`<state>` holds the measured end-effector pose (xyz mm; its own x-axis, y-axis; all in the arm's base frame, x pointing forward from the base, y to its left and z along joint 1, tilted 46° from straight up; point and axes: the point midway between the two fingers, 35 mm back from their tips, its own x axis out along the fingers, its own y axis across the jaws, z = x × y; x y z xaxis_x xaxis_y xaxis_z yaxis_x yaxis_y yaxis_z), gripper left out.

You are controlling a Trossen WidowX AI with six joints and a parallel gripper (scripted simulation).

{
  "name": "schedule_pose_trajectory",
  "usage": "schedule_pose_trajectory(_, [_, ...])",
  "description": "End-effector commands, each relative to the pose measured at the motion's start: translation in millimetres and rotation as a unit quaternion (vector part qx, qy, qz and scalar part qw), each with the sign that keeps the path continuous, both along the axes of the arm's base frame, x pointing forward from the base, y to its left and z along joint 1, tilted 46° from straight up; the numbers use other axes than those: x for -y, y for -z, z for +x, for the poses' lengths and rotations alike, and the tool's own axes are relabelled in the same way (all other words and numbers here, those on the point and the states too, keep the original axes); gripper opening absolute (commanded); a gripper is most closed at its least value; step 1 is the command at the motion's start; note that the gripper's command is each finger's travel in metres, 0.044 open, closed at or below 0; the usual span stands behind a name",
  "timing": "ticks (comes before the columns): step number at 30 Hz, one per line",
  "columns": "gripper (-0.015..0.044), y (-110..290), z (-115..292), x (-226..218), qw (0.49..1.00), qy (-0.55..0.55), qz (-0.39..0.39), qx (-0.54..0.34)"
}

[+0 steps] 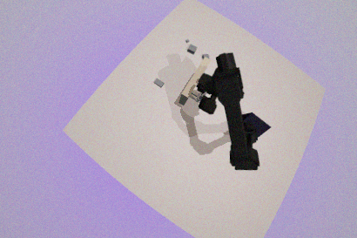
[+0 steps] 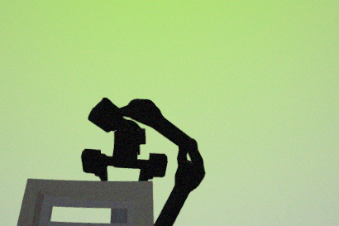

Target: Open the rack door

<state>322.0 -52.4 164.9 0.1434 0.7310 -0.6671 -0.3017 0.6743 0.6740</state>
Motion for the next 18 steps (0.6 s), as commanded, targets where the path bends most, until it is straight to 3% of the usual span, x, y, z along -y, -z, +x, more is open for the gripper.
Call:
schedule_pose_trajectory(1, [0.0295, 4, 0, -3, 1.0, -0.004, 0.0, -0.013])
schedule_pose_trajectory(18, [0.0295, 23, 2, -23, 0.998, -0.03, -0.008, -0.062])
